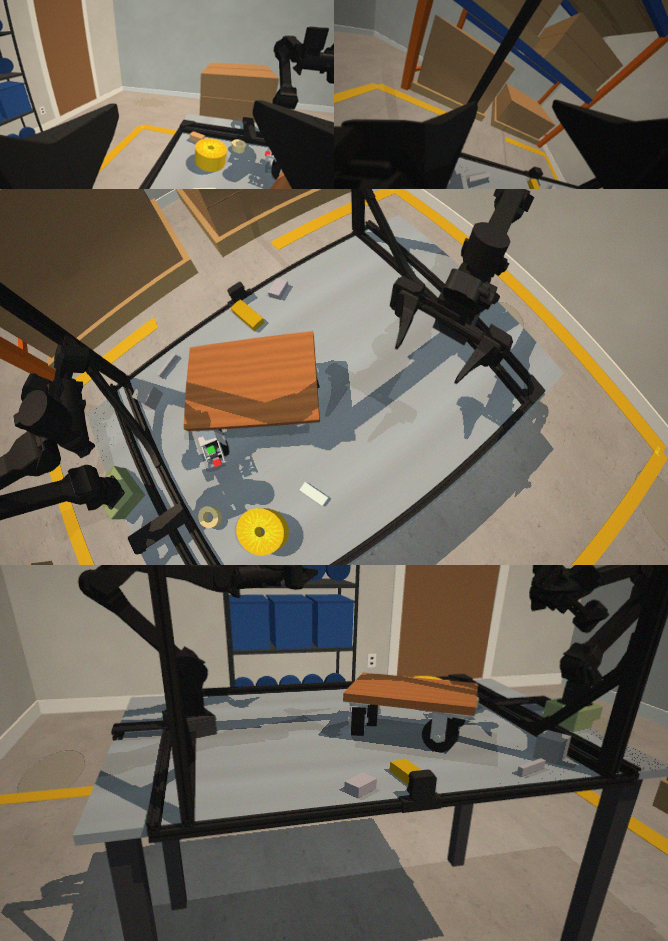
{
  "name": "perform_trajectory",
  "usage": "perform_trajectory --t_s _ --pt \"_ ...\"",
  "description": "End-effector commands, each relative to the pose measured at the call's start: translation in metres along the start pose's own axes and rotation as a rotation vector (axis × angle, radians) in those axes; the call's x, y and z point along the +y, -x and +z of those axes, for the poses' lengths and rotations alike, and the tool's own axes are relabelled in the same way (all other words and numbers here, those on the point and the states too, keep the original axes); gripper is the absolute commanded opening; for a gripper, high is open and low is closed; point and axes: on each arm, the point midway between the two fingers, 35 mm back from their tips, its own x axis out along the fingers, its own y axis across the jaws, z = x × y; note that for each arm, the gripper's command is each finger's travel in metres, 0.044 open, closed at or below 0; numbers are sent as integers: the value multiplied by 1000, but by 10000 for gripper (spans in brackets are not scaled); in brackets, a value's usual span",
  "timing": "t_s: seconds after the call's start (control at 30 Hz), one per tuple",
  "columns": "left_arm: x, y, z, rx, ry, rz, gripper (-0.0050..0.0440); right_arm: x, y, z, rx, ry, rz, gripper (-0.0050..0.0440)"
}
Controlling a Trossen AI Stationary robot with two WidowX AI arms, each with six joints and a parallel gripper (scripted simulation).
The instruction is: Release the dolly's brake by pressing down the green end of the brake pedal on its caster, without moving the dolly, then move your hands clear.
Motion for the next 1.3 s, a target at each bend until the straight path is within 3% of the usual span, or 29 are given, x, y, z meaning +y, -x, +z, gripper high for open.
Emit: perform_trajectory --t_s 0.0,0.53,0.6,0.77,0.9,1.03,1.1,1.2,1.27 --pt "0 0 0 0 0 0 440 0 0 0 0 0 0 440" --pt "0 0 0 0 0 0 440 0 0 0 0 0 0 440" --pt "5 2 2 1 -2 0 440 -8 1 -6 31 -14 -26 392" --pt "40 23 17 11 -11 0 440 -54 14 -58 286 -112 -169 272" --pt "58 45 28 20 -15 0 440 -77 33 -101 504 -178 -224 176" --pt "69 67 37 27 -16 0 440 -86 57 -139 711 -245 -226 80" --pt "69 67 37 27 -16 0 440 -86 57 -139 711 -245 -226 80" --pt "73 87 44 34 -16 0 440 -84 80 -169 890 -310 -187 8" --pt "73 100 48 38 -14 0 440 -82 99 -187 1011 -345 -143 0"
